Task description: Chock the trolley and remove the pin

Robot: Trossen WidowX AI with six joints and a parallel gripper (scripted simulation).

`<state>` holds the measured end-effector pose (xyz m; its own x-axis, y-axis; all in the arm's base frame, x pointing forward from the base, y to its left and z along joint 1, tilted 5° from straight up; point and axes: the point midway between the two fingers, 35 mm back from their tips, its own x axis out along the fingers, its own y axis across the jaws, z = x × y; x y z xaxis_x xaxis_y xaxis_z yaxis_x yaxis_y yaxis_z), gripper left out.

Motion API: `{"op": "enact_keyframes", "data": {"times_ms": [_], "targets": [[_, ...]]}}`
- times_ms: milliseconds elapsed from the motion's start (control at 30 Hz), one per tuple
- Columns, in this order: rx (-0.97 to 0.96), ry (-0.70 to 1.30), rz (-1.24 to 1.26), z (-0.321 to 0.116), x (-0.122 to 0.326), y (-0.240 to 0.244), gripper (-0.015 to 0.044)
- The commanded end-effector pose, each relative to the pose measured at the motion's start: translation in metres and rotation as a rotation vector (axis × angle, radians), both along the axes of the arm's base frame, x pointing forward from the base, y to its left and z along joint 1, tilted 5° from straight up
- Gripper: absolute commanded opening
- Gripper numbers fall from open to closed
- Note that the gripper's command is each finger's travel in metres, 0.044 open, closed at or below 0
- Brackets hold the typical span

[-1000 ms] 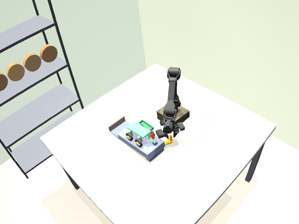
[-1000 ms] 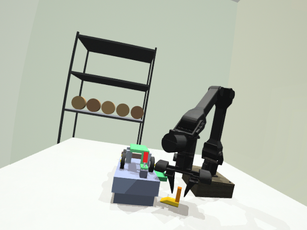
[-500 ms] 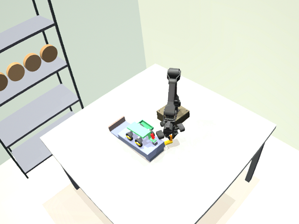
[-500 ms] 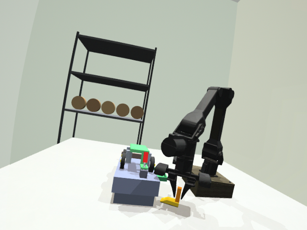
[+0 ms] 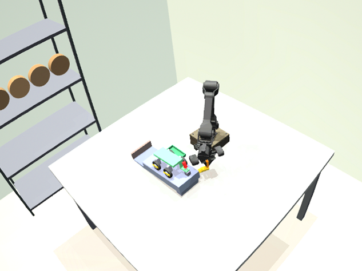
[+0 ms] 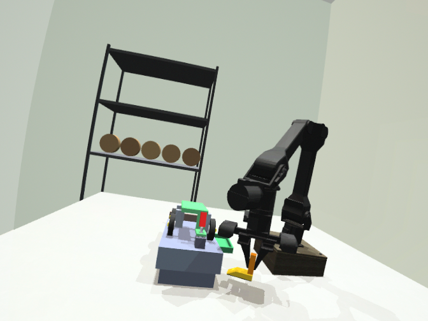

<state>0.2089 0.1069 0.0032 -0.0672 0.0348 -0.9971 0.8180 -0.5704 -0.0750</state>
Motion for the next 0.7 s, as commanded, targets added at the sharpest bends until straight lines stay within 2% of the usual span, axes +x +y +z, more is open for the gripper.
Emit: {"op": "enact_keyframes", "data": {"times_ms": [0, 667], "targets": [[0.001, -0.014, -0.003, 0.015, 0.002, 0.0, 0.0], [0.001, -0.014, -0.003, 0.078, 0.002, -0.003, 0.0]]}}
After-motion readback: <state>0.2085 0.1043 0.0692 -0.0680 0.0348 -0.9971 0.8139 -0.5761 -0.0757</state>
